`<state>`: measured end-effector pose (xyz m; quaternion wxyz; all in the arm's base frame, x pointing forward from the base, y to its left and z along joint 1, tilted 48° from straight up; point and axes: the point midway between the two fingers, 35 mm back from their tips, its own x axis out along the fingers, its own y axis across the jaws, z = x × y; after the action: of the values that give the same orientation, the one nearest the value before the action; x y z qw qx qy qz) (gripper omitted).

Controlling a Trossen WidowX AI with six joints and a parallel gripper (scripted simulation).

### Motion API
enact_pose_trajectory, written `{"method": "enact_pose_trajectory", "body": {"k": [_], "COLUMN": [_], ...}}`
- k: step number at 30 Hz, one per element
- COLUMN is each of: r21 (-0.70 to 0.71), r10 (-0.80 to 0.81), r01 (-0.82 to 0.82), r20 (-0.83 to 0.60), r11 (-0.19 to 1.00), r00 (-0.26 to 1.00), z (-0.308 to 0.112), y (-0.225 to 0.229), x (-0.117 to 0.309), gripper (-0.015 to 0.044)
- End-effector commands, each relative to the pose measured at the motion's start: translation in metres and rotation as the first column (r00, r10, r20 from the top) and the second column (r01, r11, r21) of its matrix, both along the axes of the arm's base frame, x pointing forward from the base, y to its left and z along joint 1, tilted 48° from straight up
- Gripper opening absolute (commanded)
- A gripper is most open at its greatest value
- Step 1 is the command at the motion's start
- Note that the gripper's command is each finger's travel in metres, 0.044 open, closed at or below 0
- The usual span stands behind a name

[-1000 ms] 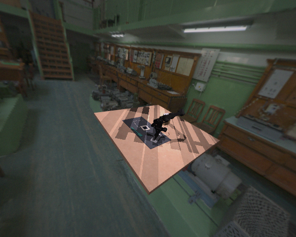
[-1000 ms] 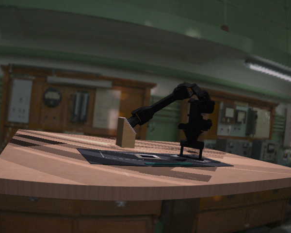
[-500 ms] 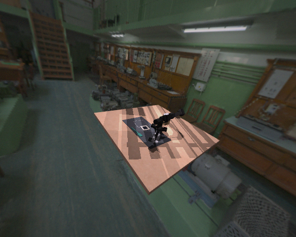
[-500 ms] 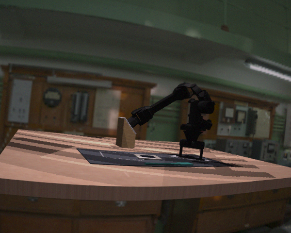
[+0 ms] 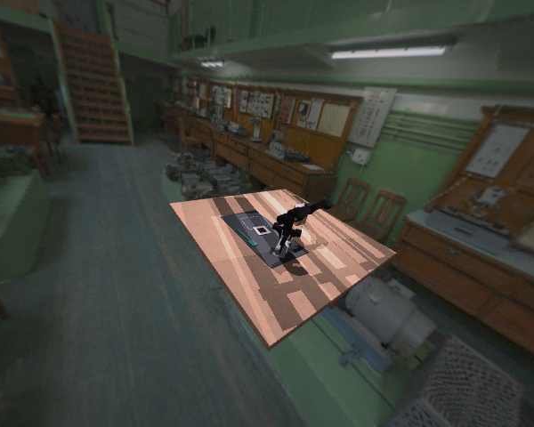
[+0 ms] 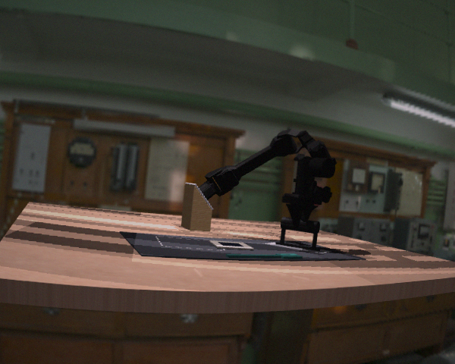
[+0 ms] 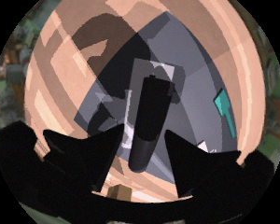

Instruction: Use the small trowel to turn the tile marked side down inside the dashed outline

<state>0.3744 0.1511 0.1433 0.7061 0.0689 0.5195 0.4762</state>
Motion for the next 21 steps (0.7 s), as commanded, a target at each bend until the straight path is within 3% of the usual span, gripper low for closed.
{"method": "enact_pose_trajectory", "body": {"k": [1,8,21], "r21": [0.000,-0.002,-0.002], "r10": [0.002,0.016,0.008], "r01": [-0.002,-0.016,-0.008], "r20": [0.003,0.018,0.009], "r11": [1.000,1.000,1.000], "r00": [1.000,1.000,1.000], "z": [0.000,0.029,0.023], "y": [0.000,-0.034,-0.027], "x": [0.000,0.000,0.001], "gripper": [0.0270,0.0270,0.0270]}}
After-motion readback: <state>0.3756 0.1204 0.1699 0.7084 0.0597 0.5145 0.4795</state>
